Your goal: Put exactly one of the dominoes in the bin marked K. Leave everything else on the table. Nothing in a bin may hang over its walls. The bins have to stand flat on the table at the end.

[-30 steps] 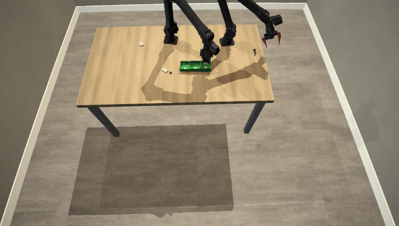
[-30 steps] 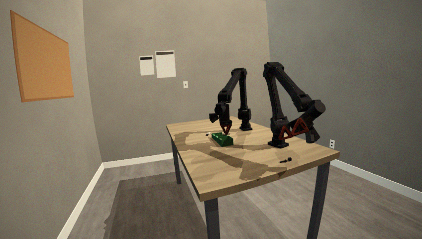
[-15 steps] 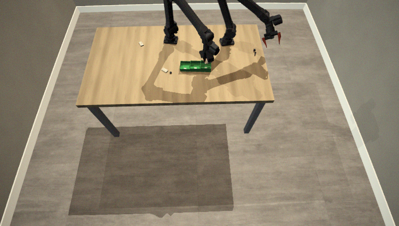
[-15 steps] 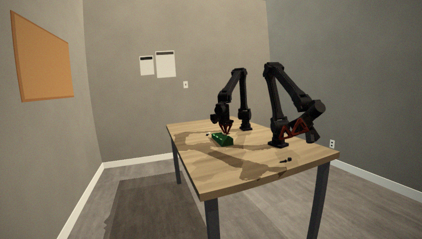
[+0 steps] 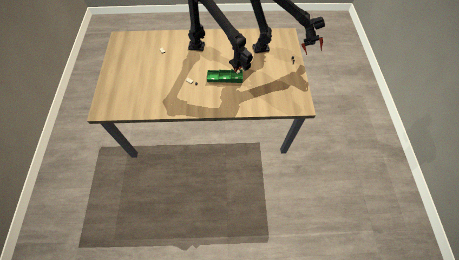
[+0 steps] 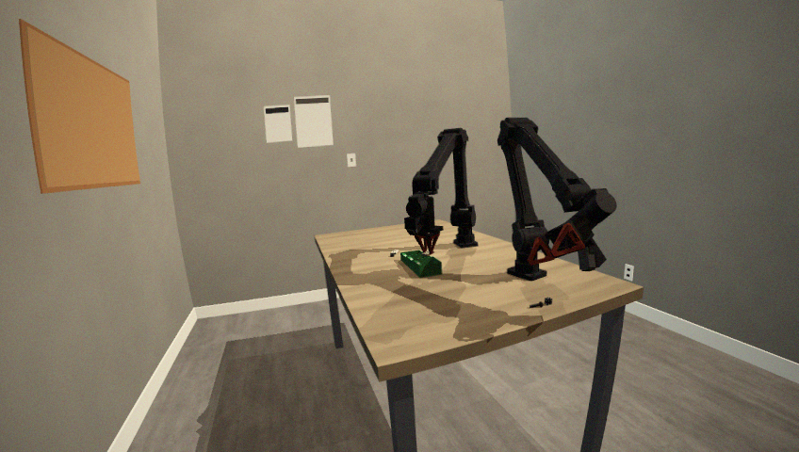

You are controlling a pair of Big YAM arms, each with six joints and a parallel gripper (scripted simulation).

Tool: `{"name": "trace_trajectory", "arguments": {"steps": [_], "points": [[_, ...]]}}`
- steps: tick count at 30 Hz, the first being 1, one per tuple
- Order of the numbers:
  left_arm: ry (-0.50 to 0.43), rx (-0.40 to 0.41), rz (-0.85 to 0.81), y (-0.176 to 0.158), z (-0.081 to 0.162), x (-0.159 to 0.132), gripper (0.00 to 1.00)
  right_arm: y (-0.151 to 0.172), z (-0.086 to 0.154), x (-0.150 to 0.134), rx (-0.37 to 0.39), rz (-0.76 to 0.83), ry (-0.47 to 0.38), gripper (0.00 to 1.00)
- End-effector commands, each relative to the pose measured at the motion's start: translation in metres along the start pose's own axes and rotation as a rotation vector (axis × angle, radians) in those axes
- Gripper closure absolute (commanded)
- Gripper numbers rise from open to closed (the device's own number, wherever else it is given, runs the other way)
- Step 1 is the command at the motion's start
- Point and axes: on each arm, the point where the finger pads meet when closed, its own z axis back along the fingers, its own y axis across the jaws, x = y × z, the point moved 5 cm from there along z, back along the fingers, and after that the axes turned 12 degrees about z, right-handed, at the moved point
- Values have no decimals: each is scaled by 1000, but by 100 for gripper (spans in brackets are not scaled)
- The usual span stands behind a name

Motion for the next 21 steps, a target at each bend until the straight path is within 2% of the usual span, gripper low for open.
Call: {"name": "trace_trajectory", "arguments": {"steps": [1,15,17,21], "points": [[0,-21,-10,-8,5,-3,0,4,1,4,-2,157,-17,80],[0,-21,-10,-8,5,-3,0,6,-2,8,-4,511,-25,80],[0,-21,-10,-8,5,-3,0,6,-2,8,-4,511,-25,80],[0,-21,-10,-8,5,-3,0,4,0,11,-6,650,-30,80]]}}
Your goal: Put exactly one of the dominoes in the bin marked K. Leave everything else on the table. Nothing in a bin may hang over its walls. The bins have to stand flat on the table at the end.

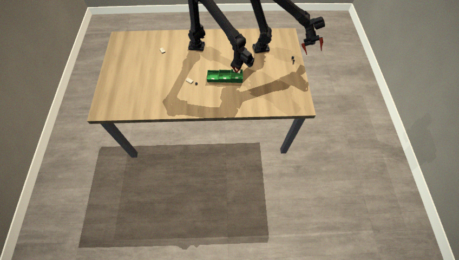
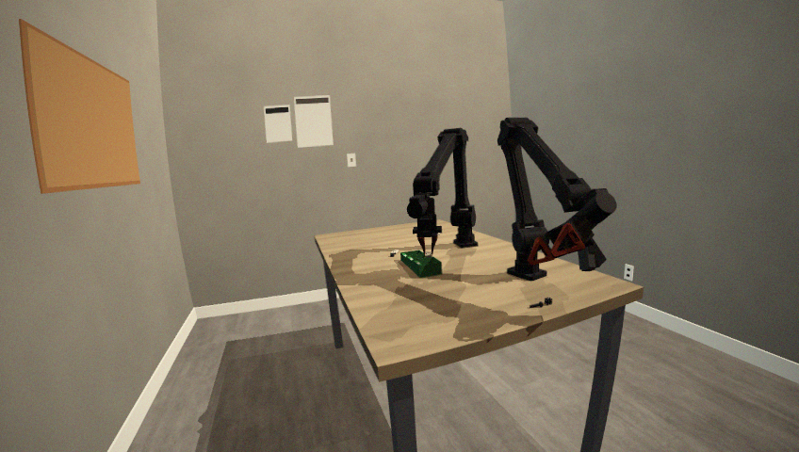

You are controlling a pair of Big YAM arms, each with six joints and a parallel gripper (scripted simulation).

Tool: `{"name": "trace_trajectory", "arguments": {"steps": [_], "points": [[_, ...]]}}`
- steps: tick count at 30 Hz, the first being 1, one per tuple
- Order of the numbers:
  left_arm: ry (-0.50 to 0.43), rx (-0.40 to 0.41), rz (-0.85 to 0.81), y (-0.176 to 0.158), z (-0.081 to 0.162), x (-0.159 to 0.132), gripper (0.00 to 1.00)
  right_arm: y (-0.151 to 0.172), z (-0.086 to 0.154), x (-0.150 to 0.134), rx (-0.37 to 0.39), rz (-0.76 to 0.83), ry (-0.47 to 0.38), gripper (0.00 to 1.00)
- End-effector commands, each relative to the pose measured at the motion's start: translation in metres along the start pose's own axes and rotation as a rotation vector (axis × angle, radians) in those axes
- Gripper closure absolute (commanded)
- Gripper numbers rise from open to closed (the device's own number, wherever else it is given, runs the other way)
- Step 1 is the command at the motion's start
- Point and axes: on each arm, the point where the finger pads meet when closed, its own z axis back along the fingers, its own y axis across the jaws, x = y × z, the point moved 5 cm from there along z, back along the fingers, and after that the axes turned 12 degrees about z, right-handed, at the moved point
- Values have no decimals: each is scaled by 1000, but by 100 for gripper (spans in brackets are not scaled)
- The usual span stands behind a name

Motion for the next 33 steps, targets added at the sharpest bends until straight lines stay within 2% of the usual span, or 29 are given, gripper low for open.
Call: {"name": "trace_trajectory", "arguments": {"steps": [1,10,20,23,27,28,32,33], "points": [[0,-21,-10,-8,5,-3,0,-4,5,12,-8,156,-21,80],[0,-21,-10,-8,5,-3,0,-11,10,16,-24,376,-50,80],[0,-21,-10,-8,5,-3,0,-4,7,-4,0,369,-24,80],[0,-21,-10,-8,5,-3,0,-7,11,8,-17,369,-38,80],[0,-21,-10,-8,5,-3,0,-3,7,-2,-2,375,-25,80],[0,-21,-10,-8,5,-3,0,-7,11,7,-17,369,-38,80],[0,-21,-10,-8,5,-3,0,-7,11,7,-17,369,-38,80],[0,-21,-10,-8,5,-3,0,-3,6,-4,-1,373,-24,80]]}}
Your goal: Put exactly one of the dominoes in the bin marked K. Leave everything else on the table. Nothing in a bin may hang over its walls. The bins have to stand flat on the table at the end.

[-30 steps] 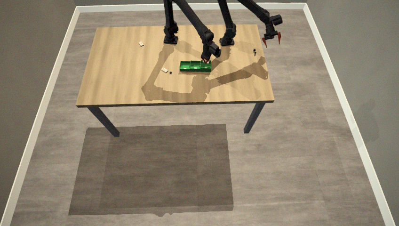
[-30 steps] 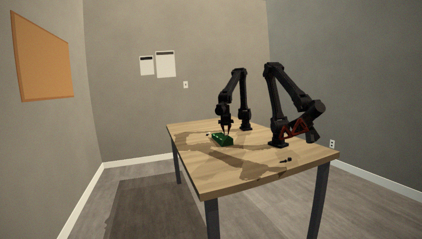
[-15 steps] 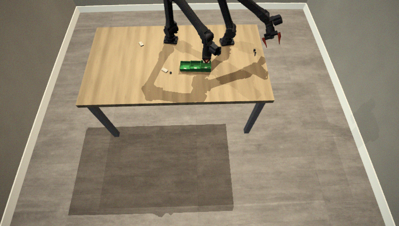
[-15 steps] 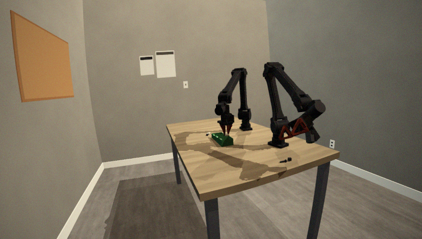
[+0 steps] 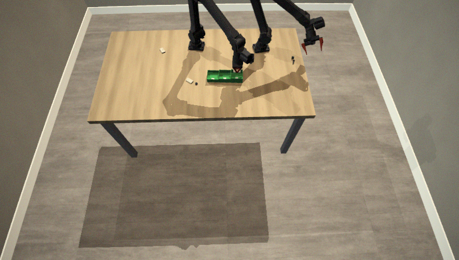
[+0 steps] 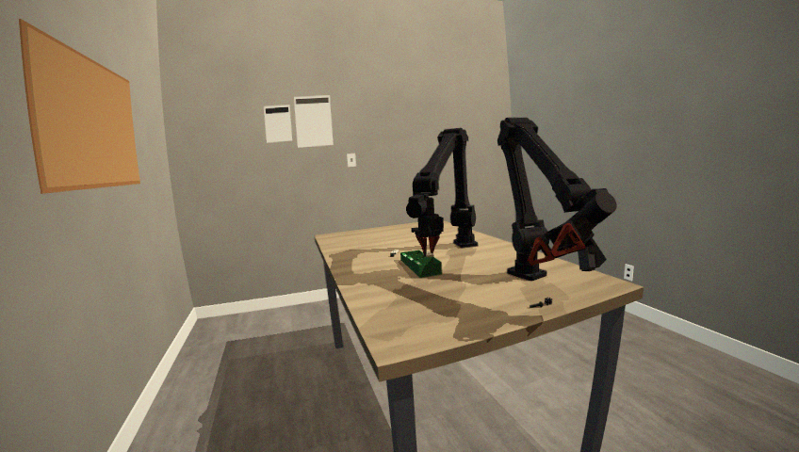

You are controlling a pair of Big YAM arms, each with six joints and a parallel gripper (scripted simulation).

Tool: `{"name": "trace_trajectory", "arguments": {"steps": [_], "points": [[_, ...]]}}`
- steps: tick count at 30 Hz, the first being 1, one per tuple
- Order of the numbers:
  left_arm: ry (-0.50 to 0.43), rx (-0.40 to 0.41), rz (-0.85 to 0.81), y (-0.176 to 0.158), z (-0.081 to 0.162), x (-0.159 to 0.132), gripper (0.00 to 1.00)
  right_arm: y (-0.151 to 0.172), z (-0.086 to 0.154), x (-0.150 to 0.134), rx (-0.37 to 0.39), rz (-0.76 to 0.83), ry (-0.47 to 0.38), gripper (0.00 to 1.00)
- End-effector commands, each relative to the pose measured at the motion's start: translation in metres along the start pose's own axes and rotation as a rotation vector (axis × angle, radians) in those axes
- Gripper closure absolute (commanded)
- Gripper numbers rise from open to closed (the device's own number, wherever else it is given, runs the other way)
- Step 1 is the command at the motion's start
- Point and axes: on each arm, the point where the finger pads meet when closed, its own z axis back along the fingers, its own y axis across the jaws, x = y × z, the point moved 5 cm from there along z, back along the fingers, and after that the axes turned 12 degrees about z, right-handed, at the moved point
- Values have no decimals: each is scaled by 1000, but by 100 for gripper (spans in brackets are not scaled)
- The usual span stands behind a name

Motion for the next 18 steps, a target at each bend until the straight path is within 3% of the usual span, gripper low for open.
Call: {"name": "trace_trajectory", "arguments": {"steps": [1,3,12,14,15,18], "points": [[0,-21,-10,-8,5,-3,0,-8,11,5,-25,1,-19,80],[0,-21,-10,-8,5,-3,0,-3,-10,-2,3,3,0,80],[0,-21,-10,-8,5,-3,0,-3,-28,-3,3,1,0,80],[0,-21,-10,-8,5,-3,0,-3,-28,-3,3,1,0,80],[0,-21,-10,-8,5,-3,0,-15,-12,6,-39,1,-29,80],[0,-21,-10,-8,5,-3,0,-3,-36,-3,4,1,0,80]]}}
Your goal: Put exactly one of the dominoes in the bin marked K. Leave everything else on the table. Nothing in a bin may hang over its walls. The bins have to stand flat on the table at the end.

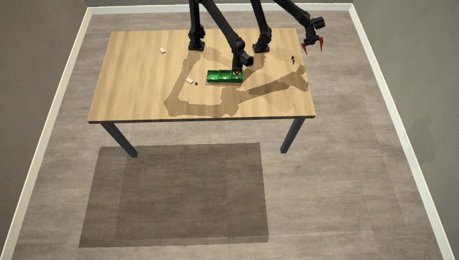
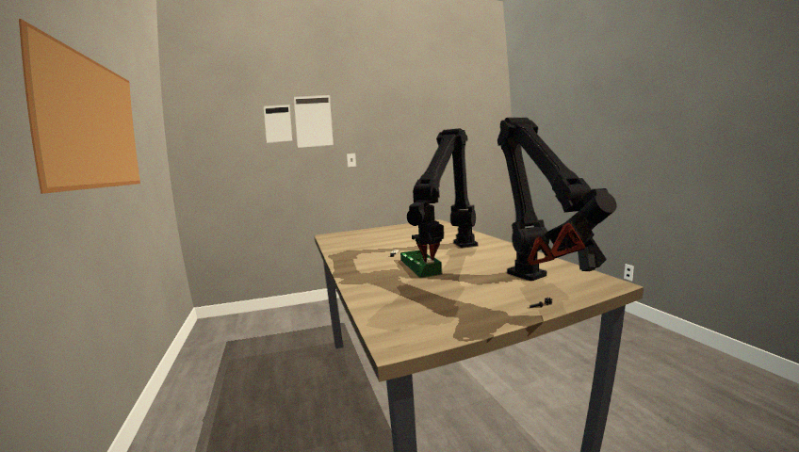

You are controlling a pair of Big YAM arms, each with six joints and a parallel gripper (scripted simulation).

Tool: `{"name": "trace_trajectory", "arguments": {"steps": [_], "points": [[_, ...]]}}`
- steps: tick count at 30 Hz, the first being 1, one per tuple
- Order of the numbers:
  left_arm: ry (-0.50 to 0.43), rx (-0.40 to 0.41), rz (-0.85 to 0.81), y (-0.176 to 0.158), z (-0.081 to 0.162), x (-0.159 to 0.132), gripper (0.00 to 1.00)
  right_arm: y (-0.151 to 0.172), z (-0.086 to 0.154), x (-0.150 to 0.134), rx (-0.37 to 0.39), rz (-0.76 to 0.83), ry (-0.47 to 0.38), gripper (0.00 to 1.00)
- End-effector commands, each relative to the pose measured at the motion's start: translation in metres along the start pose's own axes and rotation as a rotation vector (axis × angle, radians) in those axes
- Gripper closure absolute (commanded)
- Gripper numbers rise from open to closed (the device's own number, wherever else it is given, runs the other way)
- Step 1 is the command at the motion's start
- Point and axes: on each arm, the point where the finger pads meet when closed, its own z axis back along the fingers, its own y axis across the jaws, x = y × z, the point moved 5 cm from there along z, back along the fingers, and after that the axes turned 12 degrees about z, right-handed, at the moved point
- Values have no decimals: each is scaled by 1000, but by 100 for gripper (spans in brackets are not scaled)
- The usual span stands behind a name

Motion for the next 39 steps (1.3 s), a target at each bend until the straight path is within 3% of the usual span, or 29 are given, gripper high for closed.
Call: {"name": "trace_trajectory", "arguments": {"steps": [1,10,13,14,16,18,25,26,39], "points": [[0,-21,-10,-8,5,-3,0,-3,-12,-3,5,0,1,80],[0,-21,-10,-8,5,-3,0,-3,-30,-3,5,0,1,80],[0,-21,-10,-8,5,-3,0,-9,-26,1,-9,0,-9,80],[0,-21,-10,-8,5,-3,0,-13,-6,4,-40,0,-30,80],[0,-21,-10,-8,5,-3,0,-16,-3,5,-45,-1,-33,80],[0,-21,-10,-8,5,-3,0,-10,-15,6,-22,0,-16,80],[0,-21,-10,-8,5,-3,0,-11,-15,6,-22,0,-16,80],[0,-21,-10,-8,5,-3,0,-11,-15,6,-22,0,-16,69],[0,-21,-10,-8,5,-3,0,-17,-19,4,-15,-3,-13,69]]}}
